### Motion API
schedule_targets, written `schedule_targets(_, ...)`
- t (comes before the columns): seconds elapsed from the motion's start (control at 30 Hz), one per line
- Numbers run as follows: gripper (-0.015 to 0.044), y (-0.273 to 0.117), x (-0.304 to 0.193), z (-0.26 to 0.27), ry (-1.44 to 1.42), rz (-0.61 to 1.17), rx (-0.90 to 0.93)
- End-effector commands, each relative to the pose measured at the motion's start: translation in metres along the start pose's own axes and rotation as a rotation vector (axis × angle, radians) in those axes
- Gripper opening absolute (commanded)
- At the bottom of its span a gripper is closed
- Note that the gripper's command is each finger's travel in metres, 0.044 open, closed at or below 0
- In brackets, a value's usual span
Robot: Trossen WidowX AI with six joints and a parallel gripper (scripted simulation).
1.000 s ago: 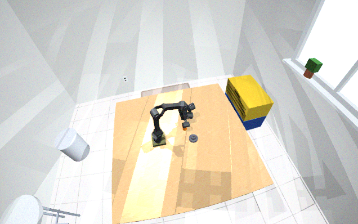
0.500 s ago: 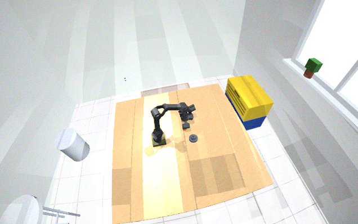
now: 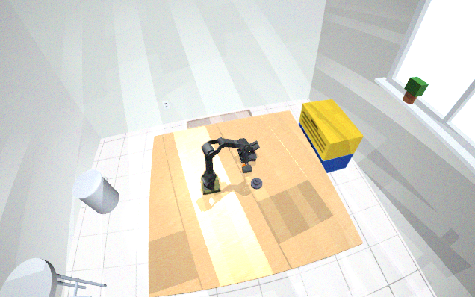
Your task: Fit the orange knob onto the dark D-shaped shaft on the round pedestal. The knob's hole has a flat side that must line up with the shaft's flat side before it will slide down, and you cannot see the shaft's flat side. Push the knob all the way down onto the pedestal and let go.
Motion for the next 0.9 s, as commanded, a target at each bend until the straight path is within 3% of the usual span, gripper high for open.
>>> schedule_targets(0.0,0.044,0.01,-0.001,-0.001,-0.007,0.006,-0.009)
schedule_targets(0.47,0.044,0.03,-0.003,-0.002,-0.007,0.006,-0.009)
schedule_targets(0.83,0.0151,0.03,-0.003,-0.002,-0.007,0.006,-0.009)
schedule_targets(0.87,0.0145,0.03,-0.003,-0.002,-0.007,0.006,-0.009)
Point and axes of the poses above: the point midway between the two fingers, 35 mm back from their tips, its own y axis out along the fingers, its own z axis across the jaws, x = y × z, the point moved 3 cm from there along -y, back along the fingers, and after that the axes turned 5 degrees about y, right-handed, at the moved point
